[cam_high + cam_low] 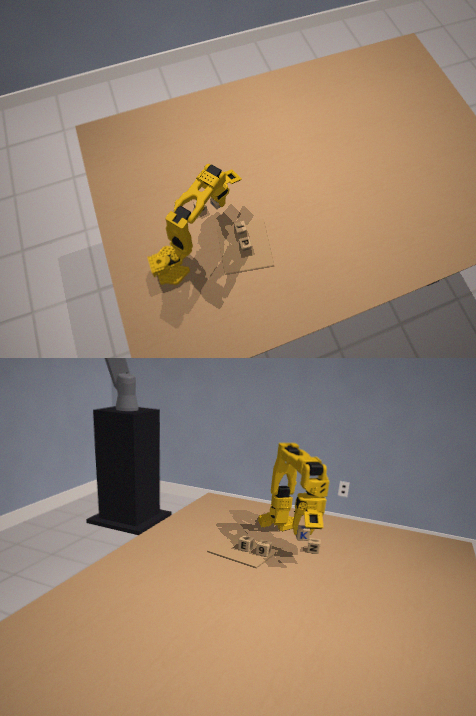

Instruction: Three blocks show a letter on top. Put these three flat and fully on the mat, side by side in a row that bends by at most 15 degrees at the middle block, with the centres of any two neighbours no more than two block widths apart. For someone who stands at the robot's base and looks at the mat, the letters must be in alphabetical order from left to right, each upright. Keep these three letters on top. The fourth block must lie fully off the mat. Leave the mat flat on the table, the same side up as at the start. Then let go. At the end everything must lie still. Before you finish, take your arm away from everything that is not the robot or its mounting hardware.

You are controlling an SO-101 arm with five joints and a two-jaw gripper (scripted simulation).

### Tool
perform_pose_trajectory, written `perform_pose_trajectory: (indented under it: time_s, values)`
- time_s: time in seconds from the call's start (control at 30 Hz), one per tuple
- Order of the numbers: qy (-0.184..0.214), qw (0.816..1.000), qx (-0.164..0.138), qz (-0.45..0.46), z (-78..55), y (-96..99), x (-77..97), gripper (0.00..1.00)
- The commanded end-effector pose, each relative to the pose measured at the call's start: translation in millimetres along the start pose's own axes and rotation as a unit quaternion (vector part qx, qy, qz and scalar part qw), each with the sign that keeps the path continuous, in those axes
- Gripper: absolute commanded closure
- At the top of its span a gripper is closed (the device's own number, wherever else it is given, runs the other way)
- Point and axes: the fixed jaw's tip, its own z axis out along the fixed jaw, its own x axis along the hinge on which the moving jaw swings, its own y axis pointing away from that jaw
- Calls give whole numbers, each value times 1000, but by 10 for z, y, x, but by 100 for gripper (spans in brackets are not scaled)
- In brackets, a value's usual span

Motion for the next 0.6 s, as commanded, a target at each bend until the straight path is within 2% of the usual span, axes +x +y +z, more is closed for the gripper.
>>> perform_pose_trajectory:
  time_s: [0.0, 0.57]
  values:
    - [-38, 999, -11, -8, -137, -17, -83, 100]
    - [-39, 997, -5, -68, -129, -240, -121, 100]
